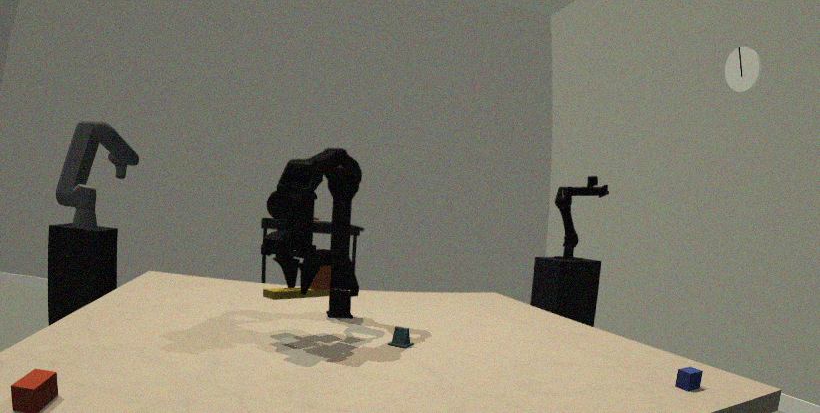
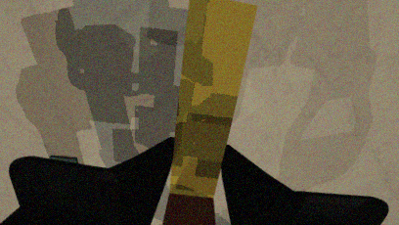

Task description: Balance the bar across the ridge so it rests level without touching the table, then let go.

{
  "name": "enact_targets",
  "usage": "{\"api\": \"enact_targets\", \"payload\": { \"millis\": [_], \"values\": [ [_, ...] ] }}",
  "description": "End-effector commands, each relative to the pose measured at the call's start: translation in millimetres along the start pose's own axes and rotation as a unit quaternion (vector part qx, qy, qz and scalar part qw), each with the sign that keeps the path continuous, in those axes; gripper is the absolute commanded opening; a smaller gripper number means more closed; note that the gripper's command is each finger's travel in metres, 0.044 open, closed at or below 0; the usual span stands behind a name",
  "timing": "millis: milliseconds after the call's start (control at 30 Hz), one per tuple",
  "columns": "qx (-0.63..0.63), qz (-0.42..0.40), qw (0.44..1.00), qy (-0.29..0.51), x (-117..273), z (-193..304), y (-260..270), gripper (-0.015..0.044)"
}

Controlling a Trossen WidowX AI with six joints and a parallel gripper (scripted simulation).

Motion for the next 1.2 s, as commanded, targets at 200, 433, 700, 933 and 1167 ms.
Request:
{"api": "enact_targets", "payload": {
  "millis": [200, 433, 700, 933, 1167],
  "values": [
    [0.184, 0.000, 0.983, -0.002, 2.2, 6.0, 22.3, 0.0000],
    [0.319, -0.001, 0.948, -0.002, 2.8, 12.9, 39.4, 0.0000],
    [0.466, -0.002, 0.885, -0.002, 3.6, 22.6, 59.8, 0.0000],
    [0.584, -0.003, 0.811, -0.002, 4.3, 33.0, 78.2, 0.0000],
    [0.692, -0.004, 0.722, -0.003, 4.9, 45.8, 96.9, 0.0000]
  ]
}}
Point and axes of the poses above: the point midway between the two fingers, 35 mm back from their tips, its own x axis back along the fingers, its own y axis across the jaws, z = x × y, the point moved 5 cm from there along x, back along the fingers, and after that the axes turned 12 degrees about -x, right-handed, at the moved point
